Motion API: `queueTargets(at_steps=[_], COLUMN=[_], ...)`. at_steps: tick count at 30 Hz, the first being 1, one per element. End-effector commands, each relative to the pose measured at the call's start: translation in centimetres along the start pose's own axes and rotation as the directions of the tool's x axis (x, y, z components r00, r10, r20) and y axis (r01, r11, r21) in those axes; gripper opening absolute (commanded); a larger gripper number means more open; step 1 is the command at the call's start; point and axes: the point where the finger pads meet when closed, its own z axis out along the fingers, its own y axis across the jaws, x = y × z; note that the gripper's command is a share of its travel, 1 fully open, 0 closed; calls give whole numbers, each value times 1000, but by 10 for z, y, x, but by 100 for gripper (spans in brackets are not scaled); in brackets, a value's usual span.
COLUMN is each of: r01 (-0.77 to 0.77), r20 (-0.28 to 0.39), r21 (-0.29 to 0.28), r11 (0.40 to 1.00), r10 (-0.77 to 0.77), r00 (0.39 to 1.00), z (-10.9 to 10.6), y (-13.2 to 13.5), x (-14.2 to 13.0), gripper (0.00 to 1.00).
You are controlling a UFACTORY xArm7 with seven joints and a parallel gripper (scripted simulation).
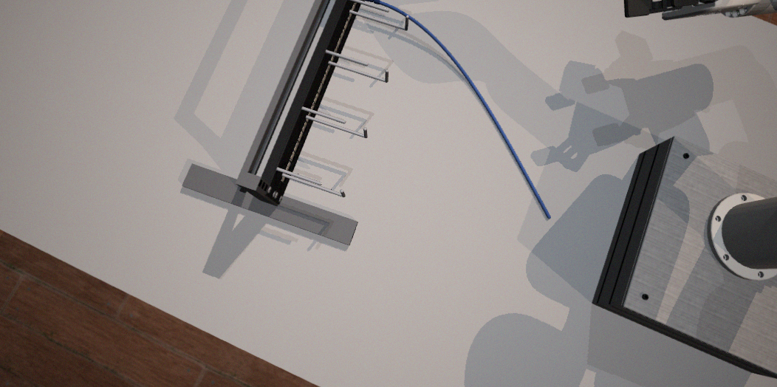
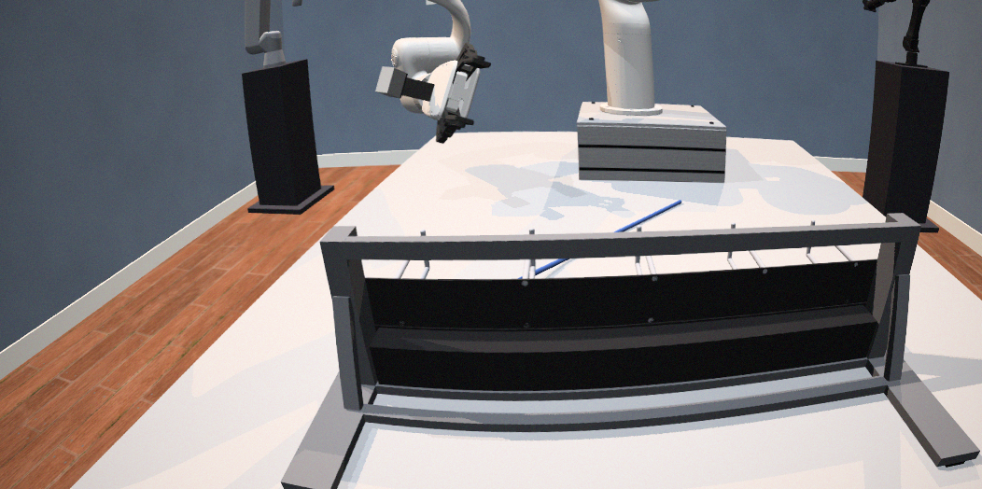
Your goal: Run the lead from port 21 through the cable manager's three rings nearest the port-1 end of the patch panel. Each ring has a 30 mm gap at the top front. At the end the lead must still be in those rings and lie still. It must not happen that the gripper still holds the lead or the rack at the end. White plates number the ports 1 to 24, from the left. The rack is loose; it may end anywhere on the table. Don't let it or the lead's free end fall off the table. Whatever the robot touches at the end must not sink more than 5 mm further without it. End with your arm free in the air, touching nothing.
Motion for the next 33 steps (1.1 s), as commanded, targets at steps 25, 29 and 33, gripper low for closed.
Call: queueTargets(at_steps=[25, 29, 33], r01=[-234, -234, -234], r20=[572, 572, 572], r21=[-196, -196, -196], r11=[952, 952, 952], r10=[304, 304, 304], r00=[761, 761, 761], z=[91, 91, 91], y=[-47, -47, -47], x=[-47, -47, -47], gripper=[100, 100, 100])
